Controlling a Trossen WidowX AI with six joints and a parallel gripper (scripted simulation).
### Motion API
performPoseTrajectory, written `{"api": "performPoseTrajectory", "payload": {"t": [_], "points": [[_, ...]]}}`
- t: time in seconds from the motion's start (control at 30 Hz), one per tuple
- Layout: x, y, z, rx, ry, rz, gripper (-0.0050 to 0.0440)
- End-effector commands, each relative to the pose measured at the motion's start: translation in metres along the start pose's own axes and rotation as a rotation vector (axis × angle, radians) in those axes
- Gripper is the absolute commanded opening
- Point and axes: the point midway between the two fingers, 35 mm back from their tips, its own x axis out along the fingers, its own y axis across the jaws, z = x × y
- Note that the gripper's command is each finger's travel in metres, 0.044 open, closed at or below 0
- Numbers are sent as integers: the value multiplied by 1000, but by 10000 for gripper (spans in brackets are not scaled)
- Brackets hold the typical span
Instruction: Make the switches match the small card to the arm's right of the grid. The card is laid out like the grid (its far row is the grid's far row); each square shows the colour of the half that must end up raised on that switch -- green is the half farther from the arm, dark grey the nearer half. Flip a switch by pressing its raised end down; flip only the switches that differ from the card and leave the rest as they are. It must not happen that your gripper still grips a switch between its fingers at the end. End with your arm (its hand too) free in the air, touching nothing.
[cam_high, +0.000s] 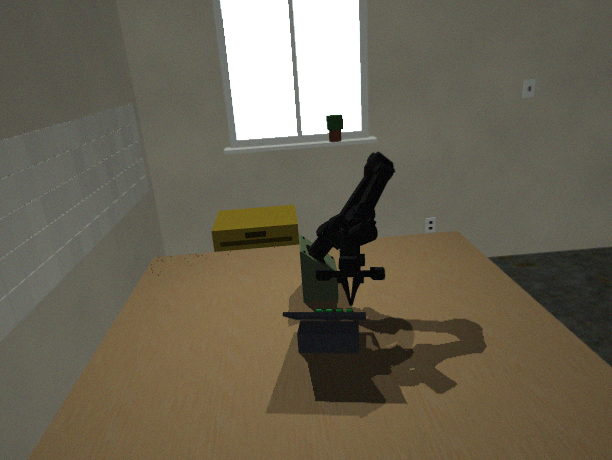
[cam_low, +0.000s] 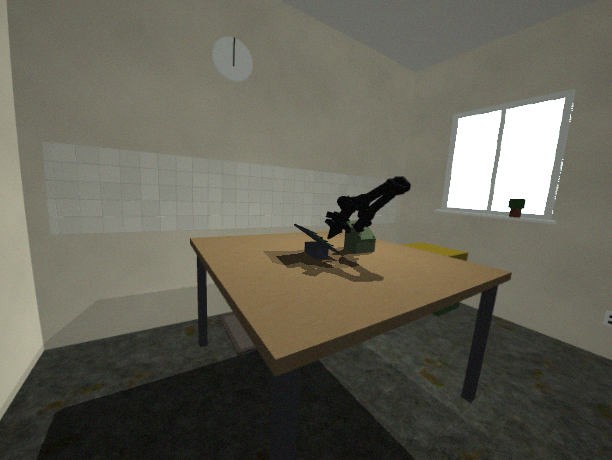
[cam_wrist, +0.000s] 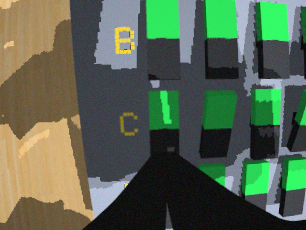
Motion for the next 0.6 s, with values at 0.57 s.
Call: {"api": "performPoseTrajectory", "payload": {"t": [0.57], "points": [[11, -1, -2, 4, 5, -5, 0]]}}
